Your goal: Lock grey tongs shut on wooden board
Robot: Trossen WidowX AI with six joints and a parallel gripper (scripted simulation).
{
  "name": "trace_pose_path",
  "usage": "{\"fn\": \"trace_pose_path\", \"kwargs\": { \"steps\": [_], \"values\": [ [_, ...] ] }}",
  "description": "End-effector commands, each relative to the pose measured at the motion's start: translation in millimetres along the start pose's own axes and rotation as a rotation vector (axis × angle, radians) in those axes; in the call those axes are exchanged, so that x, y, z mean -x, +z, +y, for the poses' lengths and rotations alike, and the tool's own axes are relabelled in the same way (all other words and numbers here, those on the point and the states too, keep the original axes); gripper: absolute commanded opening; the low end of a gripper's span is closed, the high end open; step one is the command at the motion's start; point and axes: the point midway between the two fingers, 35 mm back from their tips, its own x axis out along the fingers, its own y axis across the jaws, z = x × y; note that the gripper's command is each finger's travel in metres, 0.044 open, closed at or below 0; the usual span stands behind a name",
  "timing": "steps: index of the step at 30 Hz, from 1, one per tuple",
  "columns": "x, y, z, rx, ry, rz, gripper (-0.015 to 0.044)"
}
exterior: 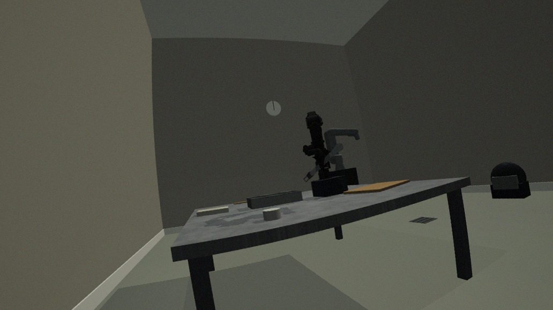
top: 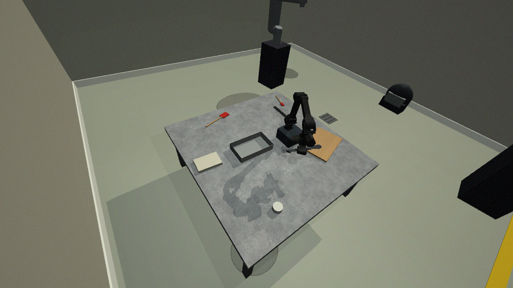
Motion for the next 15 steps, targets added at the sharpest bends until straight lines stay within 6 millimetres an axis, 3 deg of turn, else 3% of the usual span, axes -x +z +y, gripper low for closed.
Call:
{"fn": "trace_pose_path", "kwargs": {
  "steps": [1, 6, 15],
  "values": [
    [0.6, -11.8, -4.6, 0.018, 0.003, -0.002, -0.015],
    [0.7, -19.6, -8.1, 0.036, 0.003, -0.001, -0.015],
    [0.6, -63.3, -31.8, 0.142, -0.001, 0.006, -0.015]
  ]
}}
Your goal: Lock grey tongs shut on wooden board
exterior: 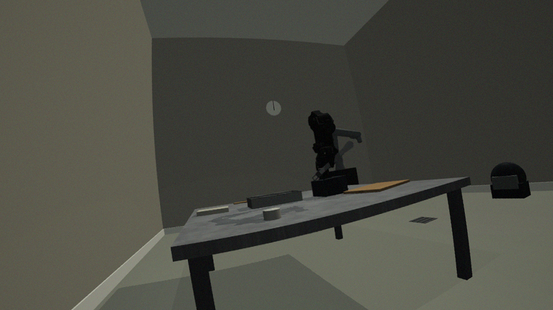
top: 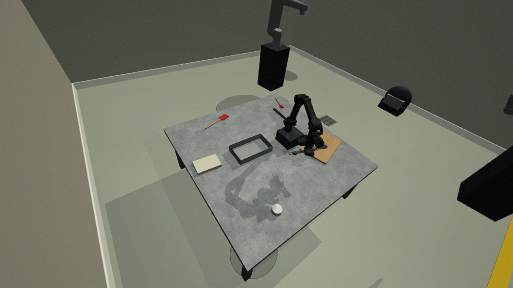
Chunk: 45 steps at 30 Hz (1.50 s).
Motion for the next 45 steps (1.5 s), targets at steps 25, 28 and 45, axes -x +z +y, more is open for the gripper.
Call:
{"fn": "trace_pose_path", "kwargs": {
  "steps": [25, 28, 45],
  "values": [
    [1.5, -128.5, -98.7, 0.358, -0.008, 0.021, -0.015],
    [1.7, -138.8, -112.4, 0.394, -0.009, 0.022, -0.015],
    [3.1, -182.4, -198.3, 0.599, -0.015, 0.026, -0.015]
  ]
}}
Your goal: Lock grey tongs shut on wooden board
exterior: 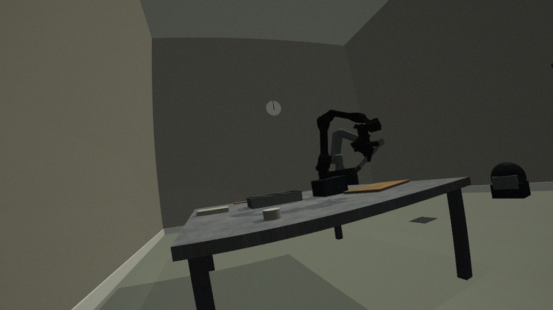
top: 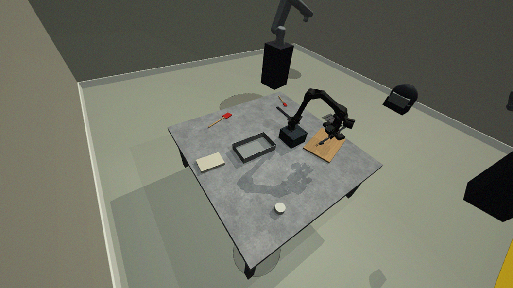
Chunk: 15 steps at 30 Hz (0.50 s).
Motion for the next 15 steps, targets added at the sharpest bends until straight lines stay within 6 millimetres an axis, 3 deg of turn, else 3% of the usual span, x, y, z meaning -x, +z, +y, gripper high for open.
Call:
{"fn": "trace_pose_path", "kwargs": {
  "steps": [1, 15],
  "values": [
    [-0.2, -21.5, -16.5, 0.05, -0.002, 0.004, -0.015],
    [-0.7, -72.3, -71.1, 0.21, -0.005, 0.004, -0.015]
  ]
}}
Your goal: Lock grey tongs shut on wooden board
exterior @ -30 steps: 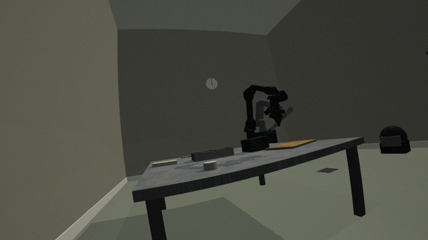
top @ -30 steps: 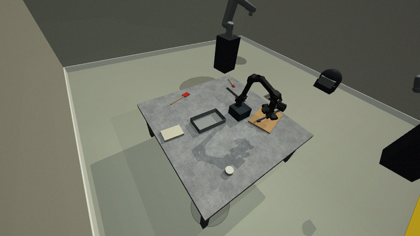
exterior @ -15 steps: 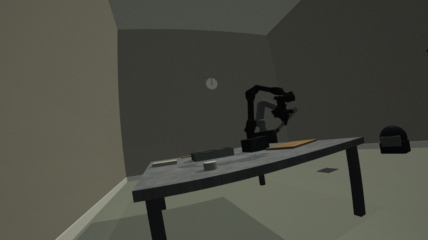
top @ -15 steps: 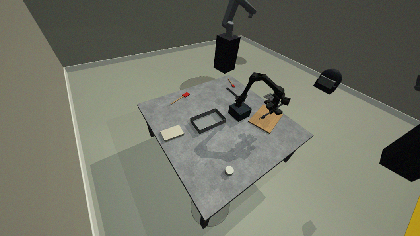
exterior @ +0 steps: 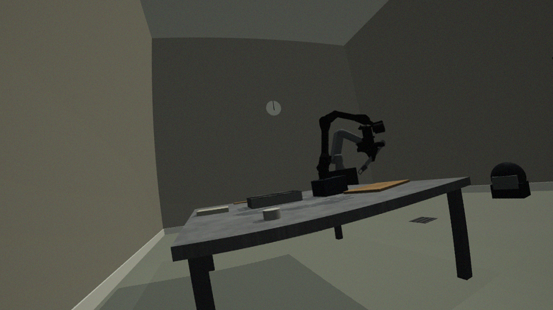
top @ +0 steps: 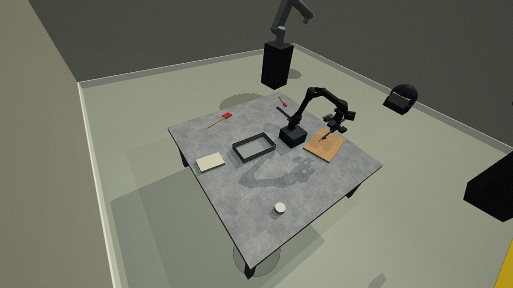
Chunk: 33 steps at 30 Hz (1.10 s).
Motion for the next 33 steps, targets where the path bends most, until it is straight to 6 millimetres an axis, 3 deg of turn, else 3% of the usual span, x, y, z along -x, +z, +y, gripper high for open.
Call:
{"fn": "trace_pose_path", "kwargs": {
  "steps": [1, 12, 33],
  "values": [
    [-0.1, -17.3, -15.1, 0.04, -0.001, 0.003, -0.015],
    [-3.0, -19.4, -16.8, 0.04, -0.016, 0.036, -0.015],
    [-22.0, -12.8, -1.9, 0.015, -0.091, 0.612, -0.015]
  ]
}}
